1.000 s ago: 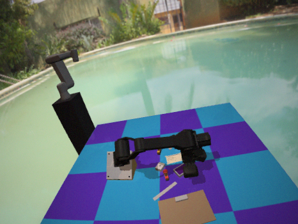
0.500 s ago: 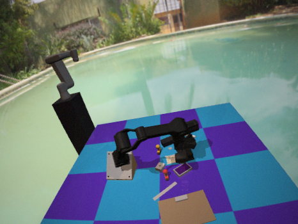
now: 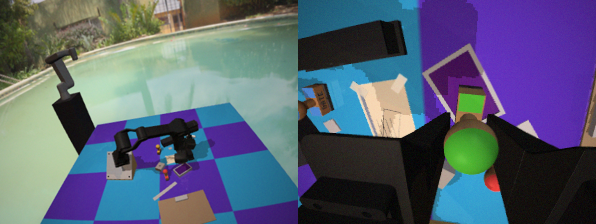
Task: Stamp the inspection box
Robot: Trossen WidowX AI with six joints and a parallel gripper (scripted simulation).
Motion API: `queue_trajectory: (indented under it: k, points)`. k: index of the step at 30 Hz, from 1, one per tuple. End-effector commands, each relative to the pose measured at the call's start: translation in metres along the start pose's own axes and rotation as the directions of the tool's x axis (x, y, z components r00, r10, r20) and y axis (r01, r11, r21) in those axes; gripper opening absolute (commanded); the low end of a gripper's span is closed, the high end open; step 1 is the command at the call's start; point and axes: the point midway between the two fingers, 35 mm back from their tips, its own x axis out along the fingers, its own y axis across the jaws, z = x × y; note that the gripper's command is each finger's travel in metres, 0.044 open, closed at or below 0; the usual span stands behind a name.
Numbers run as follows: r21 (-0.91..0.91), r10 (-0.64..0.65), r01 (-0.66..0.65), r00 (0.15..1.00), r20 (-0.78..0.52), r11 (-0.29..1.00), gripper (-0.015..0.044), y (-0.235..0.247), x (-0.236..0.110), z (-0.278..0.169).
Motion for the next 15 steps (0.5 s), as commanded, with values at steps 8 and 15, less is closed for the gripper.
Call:
queue_trajectory:
  k: [8, 15]
  points:
    - [-0.006, -0.001, 0.001, 1.000, -0.005, 1.000, 0.0000, 0.0005, 0.0089, -0.0014]
    - [-0.005, -0.002, 0.001, 1.000, -0.005, 1.000, 0.0000, 0.0005, 0.0135, -0.0013]
